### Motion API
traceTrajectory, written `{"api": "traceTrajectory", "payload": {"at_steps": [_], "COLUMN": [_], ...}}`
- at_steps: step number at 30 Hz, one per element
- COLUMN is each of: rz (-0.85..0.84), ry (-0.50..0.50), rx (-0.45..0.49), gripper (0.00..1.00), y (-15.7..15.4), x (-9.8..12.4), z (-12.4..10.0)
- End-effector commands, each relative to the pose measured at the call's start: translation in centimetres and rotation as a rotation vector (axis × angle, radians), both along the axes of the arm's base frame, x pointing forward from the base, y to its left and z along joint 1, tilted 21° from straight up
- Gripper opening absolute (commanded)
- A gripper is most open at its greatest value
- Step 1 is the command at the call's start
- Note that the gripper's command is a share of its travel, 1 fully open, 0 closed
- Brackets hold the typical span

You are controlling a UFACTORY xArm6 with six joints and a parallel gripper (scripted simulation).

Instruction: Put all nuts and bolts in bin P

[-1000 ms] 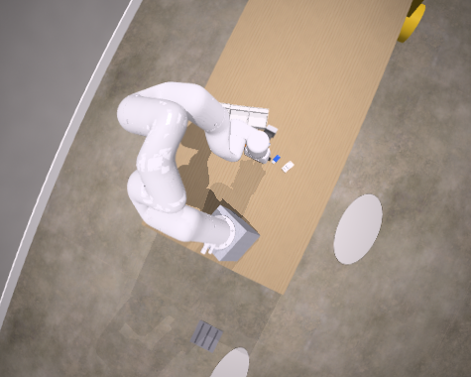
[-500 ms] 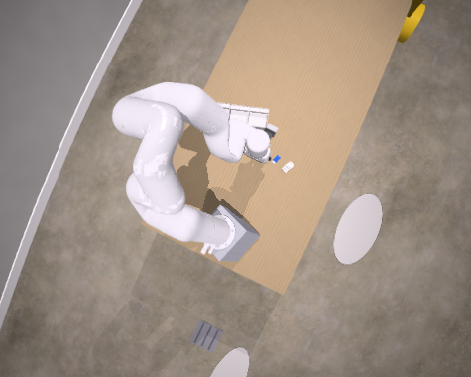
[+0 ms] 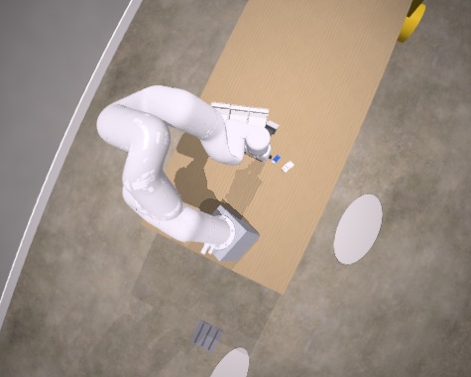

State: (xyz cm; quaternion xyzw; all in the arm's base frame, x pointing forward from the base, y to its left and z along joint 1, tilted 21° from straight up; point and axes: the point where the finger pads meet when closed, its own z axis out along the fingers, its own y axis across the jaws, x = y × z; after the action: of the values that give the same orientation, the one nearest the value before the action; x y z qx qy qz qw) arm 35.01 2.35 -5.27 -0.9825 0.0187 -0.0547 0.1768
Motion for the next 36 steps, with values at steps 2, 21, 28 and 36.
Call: {"api": "traceTrajectory", "payload": {"at_steps": [2,21,28,36], "rz": [0.001,0.001,0.001,0.001], "ry": [0.003,0.003,0.003,0.003], "rx": [0.0,0.0,0.0,0.001], "gripper": [0.0,0.0,0.0,0.0], "y": [-0.2,0.1,2.7,6.8], "x": [0.0,0.2,1.3,3.1], "z": [0.5,1.3,2.4,4.2]}}
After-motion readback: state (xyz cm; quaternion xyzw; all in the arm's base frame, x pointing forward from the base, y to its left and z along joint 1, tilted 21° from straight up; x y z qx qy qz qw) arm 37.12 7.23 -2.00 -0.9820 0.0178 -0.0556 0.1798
